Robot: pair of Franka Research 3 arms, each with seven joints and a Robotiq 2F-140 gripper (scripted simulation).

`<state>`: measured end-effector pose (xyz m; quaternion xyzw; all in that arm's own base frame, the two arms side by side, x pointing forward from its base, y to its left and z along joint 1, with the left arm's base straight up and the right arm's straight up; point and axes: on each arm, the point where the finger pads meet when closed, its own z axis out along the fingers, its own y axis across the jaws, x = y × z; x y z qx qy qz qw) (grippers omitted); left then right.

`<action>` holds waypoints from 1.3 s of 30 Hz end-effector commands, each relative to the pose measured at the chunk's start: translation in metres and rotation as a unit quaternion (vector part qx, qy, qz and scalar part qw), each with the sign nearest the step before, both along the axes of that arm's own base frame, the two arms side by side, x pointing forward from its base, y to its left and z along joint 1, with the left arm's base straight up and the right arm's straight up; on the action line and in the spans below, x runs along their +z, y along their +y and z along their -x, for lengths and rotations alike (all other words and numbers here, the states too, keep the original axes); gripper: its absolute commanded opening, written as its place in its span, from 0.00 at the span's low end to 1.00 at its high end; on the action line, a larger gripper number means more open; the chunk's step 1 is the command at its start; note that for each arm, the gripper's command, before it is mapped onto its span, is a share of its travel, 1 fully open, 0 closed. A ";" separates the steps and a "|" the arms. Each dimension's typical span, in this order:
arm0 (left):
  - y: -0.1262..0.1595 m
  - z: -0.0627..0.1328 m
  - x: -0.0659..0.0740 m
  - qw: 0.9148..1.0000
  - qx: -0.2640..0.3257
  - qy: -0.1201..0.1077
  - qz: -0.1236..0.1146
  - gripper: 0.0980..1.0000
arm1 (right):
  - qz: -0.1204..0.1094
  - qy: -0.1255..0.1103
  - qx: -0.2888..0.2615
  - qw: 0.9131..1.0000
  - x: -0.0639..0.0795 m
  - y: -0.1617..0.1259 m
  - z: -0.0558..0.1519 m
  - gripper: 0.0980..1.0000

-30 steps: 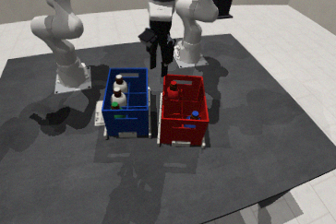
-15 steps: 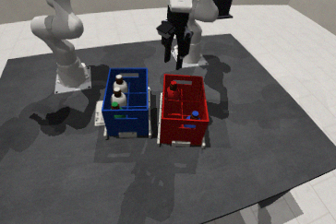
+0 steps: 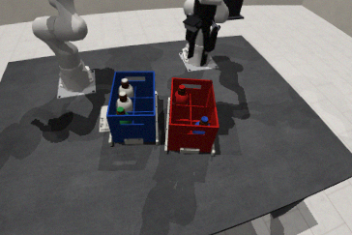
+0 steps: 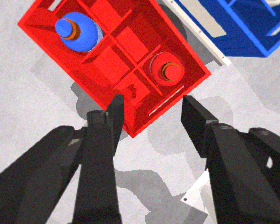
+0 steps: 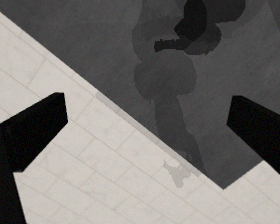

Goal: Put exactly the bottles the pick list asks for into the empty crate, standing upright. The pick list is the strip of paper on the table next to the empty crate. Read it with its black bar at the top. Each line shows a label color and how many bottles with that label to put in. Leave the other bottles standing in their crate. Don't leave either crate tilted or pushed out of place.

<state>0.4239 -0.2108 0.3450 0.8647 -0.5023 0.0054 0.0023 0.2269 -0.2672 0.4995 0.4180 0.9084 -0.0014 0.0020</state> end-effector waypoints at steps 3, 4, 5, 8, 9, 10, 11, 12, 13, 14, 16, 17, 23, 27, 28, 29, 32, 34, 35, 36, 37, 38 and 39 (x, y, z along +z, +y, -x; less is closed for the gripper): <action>0.022 0.006 0.004 1.000 -0.021 0.003 -0.005 0.38 | -0.002 0.001 -0.002 1.000 0.000 0.001 0.000 1.00; 0.027 0.006 0.005 1.000 -0.021 0.003 -0.005 0.38 | -0.002 0.001 -0.002 1.000 0.000 0.001 0.000 1.00; 0.032 0.007 0.006 1.000 -0.021 0.003 -0.005 0.38 | -0.002 0.001 -0.002 1.000 0.000 0.001 0.000 1.00; 0.046 0.009 0.010 1.000 -0.021 0.003 -0.005 0.38 | -0.002 0.001 -0.002 1.000 0.000 0.001 0.000 1.00; 0.051 0.010 0.012 1.000 -0.021 0.003 -0.005 0.38 | -0.002 0.001 -0.002 1.000 0.000 0.001 0.000 1.00; 0.055 0.011 0.013 1.000 -0.021 0.003 -0.005 0.38 | -0.002 0.001 -0.002 1.000 0.000 0.001 0.000 1.00; 0.060 0.011 0.014 1.000 -0.021 0.003 -0.005 0.38 | -0.002 0.001 -0.002 1.000 0.000 0.001 0.000 1.00; 0.065 0.012 0.015 1.000 -0.021 0.003 -0.005 0.38 | -0.002 0.001 -0.002 1.000 0.000 0.001 0.000 1.00; 0.070 0.013 0.017 1.000 -0.021 0.003 -0.005 0.38 | -0.002 0.001 -0.002 1.000 0.000 0.001 0.000 1.00; 0.074 0.014 0.018 1.000 -0.021 0.003 -0.005 0.38 | -0.002 0.001 -0.002 1.000 0.000 0.001 0.000 1.00; 0.079 0.014 0.019 1.000 -0.021 0.003 -0.005 0.38 | -0.002 0.001 -0.002 1.000 0.000 0.001 0.000 1.00; 0.079 0.014 0.019 1.000 -0.021 0.003 -0.005 0.38 | -0.002 0.001 -0.002 1.000 0.000 0.001 0.000 1.00; 0.108 0.019 0.027 1.000 -0.021 0.003 -0.005 0.38 | -0.002 0.001 -0.002 1.000 0.000 0.001 0.000 1.00; 0.127 0.022 0.033 1.000 -0.021 0.003 -0.005 0.38 | -0.002 0.001 -0.002 1.000 0.000 0.001 0.000 1.00; 0.132 0.023 0.034 1.000 -0.021 0.003 -0.005 0.38 | -0.002 0.001 -0.002 1.000 0.000 0.001 0.000 1.00; 0.136 0.023 0.035 1.000 -0.021 0.003 -0.005 0.38 | -0.002 0.001 -0.002 1.000 0.000 0.001 0.000 1.00; 0.136 0.023 0.035 1.000 -0.021 0.003 -0.005 0.38 | -0.002 0.001 -0.002 1.000 0.000 0.001 0.000 1.00; 0.136 0.023 0.035 1.000 -0.021 0.003 -0.005 0.38 | -0.002 0.001 -0.002 1.000 0.000 0.001 0.000 1.00; 0.136 0.023 0.035 1.000 -0.021 0.003 -0.005 0.38 | -0.002 0.001 -0.002 1.000 0.000 0.001 0.000 1.00; 0.136 0.023 0.035 1.000 -0.021 0.003 -0.005 0.38 | -0.002 0.001 -0.002 1.000 0.000 0.001 0.000 1.00; 0.136 0.023 0.035 1.000 -0.021 0.003 -0.005 0.38 | -0.002 0.001 -0.002 1.000 0.000 0.001 0.000 1.00; 0.136 0.023 0.035 1.000 -0.021 0.003 -0.005 0.38 | -0.002 0.001 -0.002 1.000 0.000 0.001 0.000 1.00; 0.136 0.023 0.035 1.000 -0.021 0.003 -0.005 0.38 | -0.002 0.001 -0.002 1.000 0.000 0.001 0.000 1.00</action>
